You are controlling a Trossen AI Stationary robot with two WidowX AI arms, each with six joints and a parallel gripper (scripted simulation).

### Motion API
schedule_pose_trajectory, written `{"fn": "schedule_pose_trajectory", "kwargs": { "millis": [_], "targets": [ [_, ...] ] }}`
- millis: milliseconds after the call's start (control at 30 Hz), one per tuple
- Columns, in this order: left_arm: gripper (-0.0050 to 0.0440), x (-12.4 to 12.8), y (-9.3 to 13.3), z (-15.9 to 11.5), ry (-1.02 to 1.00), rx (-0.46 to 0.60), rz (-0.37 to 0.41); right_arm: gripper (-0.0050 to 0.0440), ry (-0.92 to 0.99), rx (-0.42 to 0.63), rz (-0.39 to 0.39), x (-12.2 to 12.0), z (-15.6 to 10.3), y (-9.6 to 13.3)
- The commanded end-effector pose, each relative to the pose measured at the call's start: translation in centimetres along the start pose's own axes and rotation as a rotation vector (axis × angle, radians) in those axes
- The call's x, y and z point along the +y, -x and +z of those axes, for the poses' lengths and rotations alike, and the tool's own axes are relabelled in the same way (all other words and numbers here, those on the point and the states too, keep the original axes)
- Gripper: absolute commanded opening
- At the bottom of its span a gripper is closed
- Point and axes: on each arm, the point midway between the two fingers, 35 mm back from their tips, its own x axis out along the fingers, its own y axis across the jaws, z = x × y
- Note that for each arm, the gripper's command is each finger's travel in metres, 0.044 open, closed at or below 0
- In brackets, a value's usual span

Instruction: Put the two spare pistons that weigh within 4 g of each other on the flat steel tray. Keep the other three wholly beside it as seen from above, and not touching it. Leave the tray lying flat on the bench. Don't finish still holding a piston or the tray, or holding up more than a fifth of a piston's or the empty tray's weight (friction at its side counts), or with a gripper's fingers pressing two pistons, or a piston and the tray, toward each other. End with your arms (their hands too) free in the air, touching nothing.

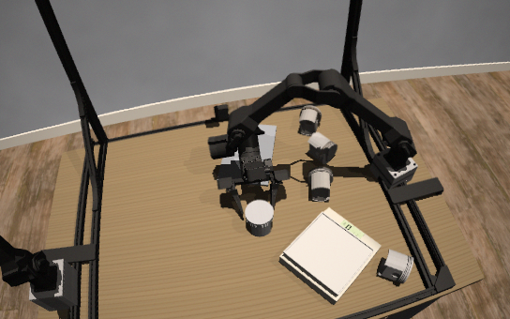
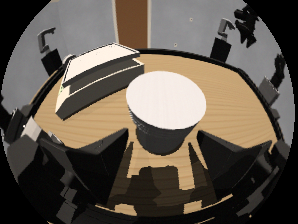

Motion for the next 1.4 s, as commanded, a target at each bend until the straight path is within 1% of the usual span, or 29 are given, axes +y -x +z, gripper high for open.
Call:
{"fn": "schedule_pose_trajectory", "kwargs": {
  "millis": [0, 333, 400, 767, 800, 1367],
  "targets": [
    [0.0378, 0.3, -0.9, -0.1, -0.010, -0.006, 0.008, 0.0440, 0.001, 0.000, 0.001, 0.0, 0.0, 0.0],
    [0.0378, 0.3, -2.5, -0.1, -0.010, -0.006, 0.008, 0.0440, 0.001, 0.000, 0.001, 0.0, 0.0, 0.0],
    [0.0378, 0.3, -2.5, -0.1, -0.010, -0.006, 0.008, 0.0440, 0.001, 0.000, 0.001, 0.0, 0.0, 0.0],
    [0.0378, 0.4, -4.2, 0.0, -0.011, -0.006, 0.009, 0.0440, 0.001, 0.000, 0.001, 0.0, 0.0, 0.0],
    [0.0158, 0.4, -4.2, 0.0, -0.011, -0.006, 0.009, 0.0440, 0.001, 0.000, 0.001, 0.0, 0.0, 0.0],
    [0.0158, 0.4, -4.2, 0.0, -0.011, -0.006, 0.009, 0.0440, 0.001, 0.000, 0.001, 0.0, 0.0, 0.0]
  ]
}}
